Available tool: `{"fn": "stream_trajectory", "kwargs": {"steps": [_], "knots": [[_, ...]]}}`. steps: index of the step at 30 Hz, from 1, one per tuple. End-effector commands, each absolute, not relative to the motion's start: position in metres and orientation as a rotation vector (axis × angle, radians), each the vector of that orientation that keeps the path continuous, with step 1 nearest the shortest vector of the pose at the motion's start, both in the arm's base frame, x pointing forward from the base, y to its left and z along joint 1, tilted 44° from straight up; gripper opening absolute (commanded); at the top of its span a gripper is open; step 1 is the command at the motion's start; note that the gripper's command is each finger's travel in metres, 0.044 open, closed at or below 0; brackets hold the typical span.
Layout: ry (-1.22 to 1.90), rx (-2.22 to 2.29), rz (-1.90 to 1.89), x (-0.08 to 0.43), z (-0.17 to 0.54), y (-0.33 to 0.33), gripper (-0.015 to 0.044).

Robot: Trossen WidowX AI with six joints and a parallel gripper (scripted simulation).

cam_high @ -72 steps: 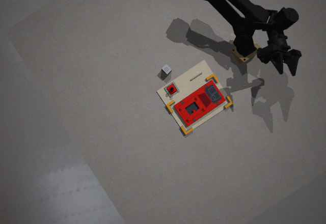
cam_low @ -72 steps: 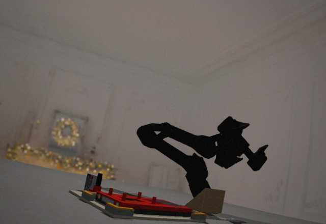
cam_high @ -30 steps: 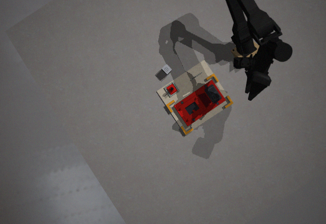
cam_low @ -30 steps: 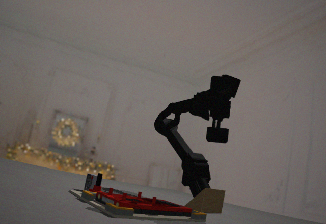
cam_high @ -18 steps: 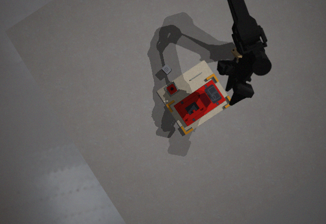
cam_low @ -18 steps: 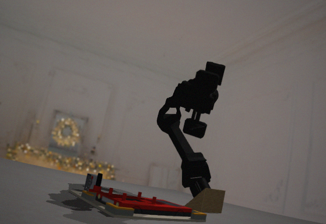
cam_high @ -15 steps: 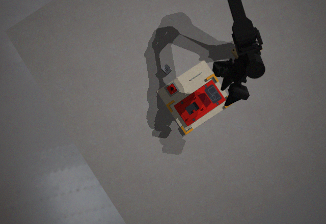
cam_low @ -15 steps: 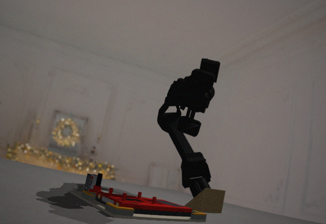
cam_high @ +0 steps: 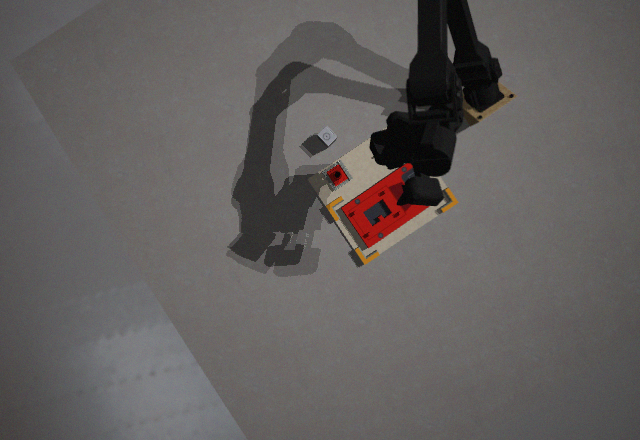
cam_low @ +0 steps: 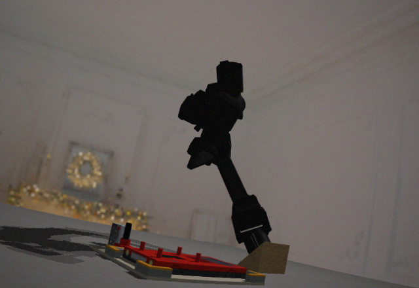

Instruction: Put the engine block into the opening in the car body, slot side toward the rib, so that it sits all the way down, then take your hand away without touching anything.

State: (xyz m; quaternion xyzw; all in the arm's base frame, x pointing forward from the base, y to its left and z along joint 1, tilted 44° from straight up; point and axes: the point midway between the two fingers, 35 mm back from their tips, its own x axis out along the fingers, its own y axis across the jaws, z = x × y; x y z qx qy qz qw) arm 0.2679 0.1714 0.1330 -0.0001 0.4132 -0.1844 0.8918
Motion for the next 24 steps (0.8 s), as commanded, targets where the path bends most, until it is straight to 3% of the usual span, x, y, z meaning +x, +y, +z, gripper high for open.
{"fn": "stream_trajectory", "kwargs": {"steps": [1,24], "knots": [[0.912,-0.106,-0.417,0.282,0.137,0.155,0.044],[1.458,-0.68,-0.459,0.33,0.174,0.022,0.044]]}}
